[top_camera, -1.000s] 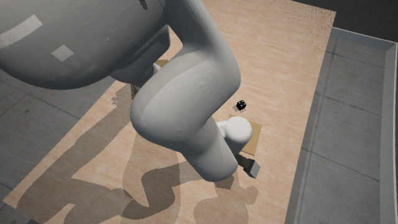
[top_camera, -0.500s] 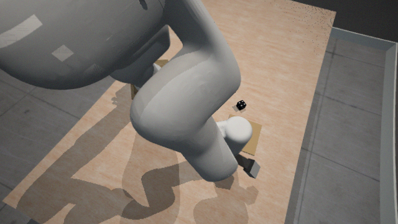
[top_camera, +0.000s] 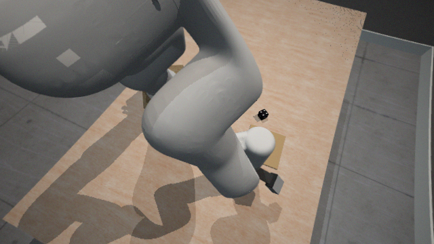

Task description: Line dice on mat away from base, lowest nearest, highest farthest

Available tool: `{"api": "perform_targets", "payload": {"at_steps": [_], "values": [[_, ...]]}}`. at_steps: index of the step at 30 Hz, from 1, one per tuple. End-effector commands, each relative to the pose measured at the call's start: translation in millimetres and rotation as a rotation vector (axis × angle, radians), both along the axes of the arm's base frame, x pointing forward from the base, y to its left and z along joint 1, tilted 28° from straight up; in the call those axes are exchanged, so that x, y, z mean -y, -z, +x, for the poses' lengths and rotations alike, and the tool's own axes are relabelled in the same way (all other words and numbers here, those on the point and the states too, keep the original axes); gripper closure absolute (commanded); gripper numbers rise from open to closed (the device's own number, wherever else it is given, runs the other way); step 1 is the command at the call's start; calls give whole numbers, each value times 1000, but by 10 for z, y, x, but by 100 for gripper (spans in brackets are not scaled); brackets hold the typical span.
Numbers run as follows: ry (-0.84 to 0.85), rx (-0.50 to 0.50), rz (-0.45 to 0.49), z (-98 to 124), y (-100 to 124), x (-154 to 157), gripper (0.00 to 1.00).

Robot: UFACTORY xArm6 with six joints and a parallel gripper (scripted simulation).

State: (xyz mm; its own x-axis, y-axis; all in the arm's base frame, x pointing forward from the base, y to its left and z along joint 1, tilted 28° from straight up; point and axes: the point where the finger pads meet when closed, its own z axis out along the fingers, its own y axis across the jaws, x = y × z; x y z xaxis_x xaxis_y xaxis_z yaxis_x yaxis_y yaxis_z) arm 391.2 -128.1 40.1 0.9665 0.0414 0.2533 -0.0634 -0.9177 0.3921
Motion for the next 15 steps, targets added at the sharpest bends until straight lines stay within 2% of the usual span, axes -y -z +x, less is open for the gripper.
{"api": "perform_targets", "payload": {"at_steps": [1,9,15], "values": [[-1,2,0,8,-8,-1,73],[-1,2,0,-6,-59,-24,73],[-1,2,0,-85,-338,-148,73]]}}
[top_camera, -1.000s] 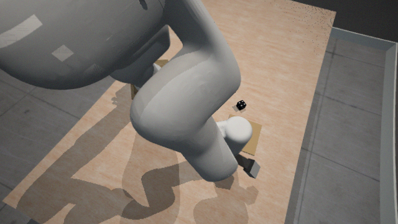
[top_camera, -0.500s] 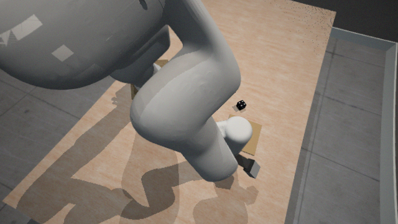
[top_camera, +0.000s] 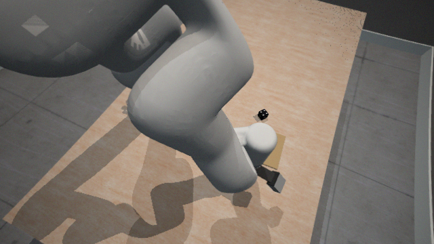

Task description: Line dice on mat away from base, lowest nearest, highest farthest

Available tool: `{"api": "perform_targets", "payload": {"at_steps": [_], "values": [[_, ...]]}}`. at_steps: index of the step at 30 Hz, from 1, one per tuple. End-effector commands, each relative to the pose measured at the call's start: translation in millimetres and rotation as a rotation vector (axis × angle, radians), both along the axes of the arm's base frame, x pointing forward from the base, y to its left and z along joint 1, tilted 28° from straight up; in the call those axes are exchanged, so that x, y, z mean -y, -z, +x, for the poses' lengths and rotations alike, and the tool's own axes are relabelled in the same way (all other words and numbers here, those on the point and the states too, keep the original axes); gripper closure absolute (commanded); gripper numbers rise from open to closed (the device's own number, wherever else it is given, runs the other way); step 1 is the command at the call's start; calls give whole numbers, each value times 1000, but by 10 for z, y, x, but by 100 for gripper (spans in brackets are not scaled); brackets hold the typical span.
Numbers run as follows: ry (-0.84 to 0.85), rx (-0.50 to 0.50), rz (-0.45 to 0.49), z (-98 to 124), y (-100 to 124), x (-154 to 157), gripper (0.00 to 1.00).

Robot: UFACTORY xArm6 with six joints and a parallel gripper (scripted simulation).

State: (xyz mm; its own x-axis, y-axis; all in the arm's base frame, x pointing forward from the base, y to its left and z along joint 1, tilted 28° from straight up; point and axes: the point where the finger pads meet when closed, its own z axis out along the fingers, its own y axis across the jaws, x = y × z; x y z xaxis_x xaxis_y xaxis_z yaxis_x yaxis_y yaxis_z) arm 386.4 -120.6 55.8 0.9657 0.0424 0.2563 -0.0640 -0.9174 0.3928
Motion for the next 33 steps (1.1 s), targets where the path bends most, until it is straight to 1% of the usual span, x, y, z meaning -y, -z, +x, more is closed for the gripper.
{"api": "perform_targets", "payload": {"at_steps": [1,6,8,12,21,23,25,26,27,28,29,30,31,32,33], "values": [[0,-1,1,-56,-244,-102,73],[0,-1,1,-146,-560,-244,73],[0,-1,1,-146,-560,-244,73],[0,-1,1,-189,-715,-312,73],[0,-1,1,-195,-735,-321,73],[-4,-4,2,-155,-707,-409,73],[-4,-4,2,-155,-707,-409,73],[-11,-9,3,-90,-658,-567,73],[-21,-15,3,-10,-586,-794,73],[-21,-15,3,-10,-586,-794,73],[-32,-20,-1,61,-500,-1054,73],[-32,-20,-1,61,-500,-1054,73],[-42,-23,-6,108,-418,-1296,73],[-42,-23,-6,108,-418,-1296,73],[-49,-24,-11,132,-357,-1472,73]]}}
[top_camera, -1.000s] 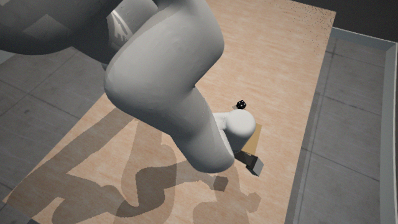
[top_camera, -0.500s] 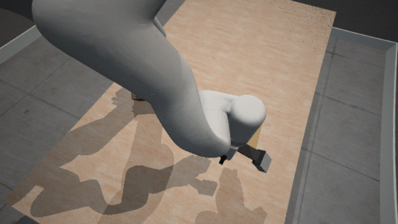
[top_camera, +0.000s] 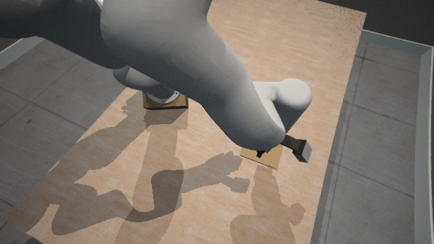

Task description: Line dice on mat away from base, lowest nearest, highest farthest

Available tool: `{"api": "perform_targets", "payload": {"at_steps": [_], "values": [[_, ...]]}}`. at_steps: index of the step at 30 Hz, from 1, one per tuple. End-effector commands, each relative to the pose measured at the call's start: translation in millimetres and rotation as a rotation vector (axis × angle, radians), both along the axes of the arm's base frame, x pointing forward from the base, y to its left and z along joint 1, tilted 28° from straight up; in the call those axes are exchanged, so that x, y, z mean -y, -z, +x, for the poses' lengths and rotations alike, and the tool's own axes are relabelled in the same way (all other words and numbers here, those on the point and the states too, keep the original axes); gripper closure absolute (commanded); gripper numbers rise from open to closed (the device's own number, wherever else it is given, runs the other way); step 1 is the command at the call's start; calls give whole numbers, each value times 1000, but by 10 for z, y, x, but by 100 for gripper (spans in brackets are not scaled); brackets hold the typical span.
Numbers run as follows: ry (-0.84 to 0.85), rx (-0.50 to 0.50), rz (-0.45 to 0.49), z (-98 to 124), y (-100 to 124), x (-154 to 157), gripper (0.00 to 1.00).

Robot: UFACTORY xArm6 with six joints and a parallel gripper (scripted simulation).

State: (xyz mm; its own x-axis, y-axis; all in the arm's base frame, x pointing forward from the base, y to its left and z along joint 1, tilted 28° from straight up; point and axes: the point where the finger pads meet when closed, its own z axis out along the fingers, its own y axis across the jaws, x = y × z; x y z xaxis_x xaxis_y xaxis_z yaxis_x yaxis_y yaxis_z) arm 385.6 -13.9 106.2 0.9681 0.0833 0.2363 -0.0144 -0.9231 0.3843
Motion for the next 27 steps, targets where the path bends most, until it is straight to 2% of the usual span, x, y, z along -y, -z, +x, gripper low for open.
{"api": "perform_targets", "payload": {"at_steps": [1,3,18,27], "values": [[-5,-3,-21,140,148,-405,73],[-9,-3,-25,150,184,-507,73],[-9,-3,-25,154,196,-501,73],[-9,-3,-25,199,352,-431,73]]}}
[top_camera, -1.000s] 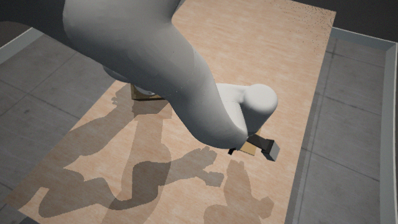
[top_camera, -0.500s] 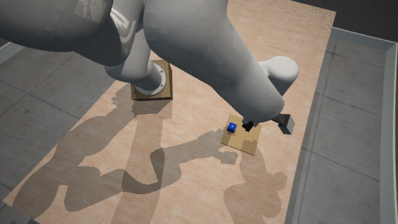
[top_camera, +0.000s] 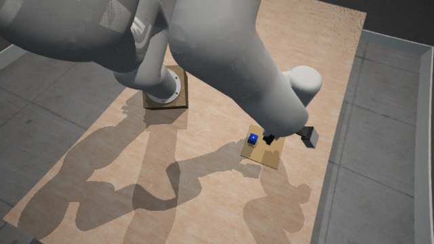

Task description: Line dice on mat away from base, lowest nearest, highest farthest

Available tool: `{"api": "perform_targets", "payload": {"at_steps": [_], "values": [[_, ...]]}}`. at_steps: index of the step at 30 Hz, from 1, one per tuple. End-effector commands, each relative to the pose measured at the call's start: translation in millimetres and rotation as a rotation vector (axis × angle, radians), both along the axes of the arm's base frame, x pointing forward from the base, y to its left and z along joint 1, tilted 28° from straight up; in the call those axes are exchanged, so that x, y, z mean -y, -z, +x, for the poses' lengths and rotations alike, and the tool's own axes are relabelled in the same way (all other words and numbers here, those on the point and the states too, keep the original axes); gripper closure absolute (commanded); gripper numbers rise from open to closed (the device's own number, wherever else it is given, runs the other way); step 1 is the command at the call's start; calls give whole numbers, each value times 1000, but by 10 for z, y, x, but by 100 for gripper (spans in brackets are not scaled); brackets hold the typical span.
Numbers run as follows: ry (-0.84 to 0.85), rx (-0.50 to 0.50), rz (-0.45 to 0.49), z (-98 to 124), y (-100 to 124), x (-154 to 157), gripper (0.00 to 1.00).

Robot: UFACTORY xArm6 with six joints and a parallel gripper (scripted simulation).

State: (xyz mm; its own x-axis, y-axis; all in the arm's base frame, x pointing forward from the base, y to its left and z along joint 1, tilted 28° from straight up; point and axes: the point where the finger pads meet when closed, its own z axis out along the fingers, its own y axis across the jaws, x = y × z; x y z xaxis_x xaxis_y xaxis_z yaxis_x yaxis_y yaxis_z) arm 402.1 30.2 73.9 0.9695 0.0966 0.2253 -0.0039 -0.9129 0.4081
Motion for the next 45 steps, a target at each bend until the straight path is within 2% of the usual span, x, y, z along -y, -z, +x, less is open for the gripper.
{"api": "perform_targets", "payload": {"at_steps": [1,13,20,45], "values": [[-2,6,1,44,65,26,73],[-2,6,1,183,544,240,73],[-2,6,1,218,665,294,73],[-2,6,1,230,707,312,73]]}}
